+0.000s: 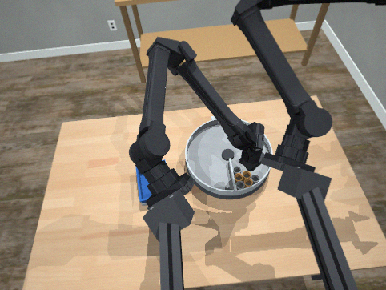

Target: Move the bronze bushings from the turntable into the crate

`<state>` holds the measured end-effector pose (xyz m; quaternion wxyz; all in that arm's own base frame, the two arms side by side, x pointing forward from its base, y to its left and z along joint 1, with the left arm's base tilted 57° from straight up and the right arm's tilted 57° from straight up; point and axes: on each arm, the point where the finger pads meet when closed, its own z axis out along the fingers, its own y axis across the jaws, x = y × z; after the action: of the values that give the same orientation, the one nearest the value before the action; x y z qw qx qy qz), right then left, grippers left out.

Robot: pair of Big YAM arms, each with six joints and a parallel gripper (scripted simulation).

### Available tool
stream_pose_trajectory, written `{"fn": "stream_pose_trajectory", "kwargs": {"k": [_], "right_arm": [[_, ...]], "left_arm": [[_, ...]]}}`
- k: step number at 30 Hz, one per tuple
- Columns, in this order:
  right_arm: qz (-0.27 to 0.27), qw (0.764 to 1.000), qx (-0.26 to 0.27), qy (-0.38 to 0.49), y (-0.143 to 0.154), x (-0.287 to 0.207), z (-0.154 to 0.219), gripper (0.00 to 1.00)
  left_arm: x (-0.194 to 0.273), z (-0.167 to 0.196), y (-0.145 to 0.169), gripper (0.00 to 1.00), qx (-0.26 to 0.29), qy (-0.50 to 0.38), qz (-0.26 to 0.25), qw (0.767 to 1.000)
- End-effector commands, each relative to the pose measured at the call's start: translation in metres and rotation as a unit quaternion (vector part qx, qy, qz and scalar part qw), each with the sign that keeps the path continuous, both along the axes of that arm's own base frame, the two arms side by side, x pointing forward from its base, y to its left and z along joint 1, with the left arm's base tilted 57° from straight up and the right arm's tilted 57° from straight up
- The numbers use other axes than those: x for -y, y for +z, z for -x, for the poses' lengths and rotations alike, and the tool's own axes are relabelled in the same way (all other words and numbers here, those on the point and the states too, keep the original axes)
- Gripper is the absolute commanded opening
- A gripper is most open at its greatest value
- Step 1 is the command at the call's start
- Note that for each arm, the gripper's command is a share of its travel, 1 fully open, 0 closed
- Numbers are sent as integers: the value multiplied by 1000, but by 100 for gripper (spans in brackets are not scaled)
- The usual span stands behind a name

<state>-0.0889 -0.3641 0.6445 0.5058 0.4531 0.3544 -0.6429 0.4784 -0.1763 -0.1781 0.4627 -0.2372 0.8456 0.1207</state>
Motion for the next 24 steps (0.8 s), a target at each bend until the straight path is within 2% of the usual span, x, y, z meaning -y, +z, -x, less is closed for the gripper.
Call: {"fn": "stream_pose_trajectory", "kwargs": {"k": [1,6,9,14,24], "right_arm": [[26,1000,-8,-9,30,-16,3,100],[26,1000,-8,-9,30,-16,3,100],[26,1000,-8,-9,30,-16,3,100],[26,1000,-8,-9,30,-16,3,100],[26,1000,-8,-9,30,-16,3,100]], "left_arm": [[-10,-5,-8,15,-3,3,-3,1000],[-16,-14,-15,15,-3,3,-3,1000],[-2,1,-18,15,-11,-17,-9,1000],[-18,-7,-18,15,-9,4,-7,1000],[-9,-4,-18,15,-9,-6,-7,1000]]}}
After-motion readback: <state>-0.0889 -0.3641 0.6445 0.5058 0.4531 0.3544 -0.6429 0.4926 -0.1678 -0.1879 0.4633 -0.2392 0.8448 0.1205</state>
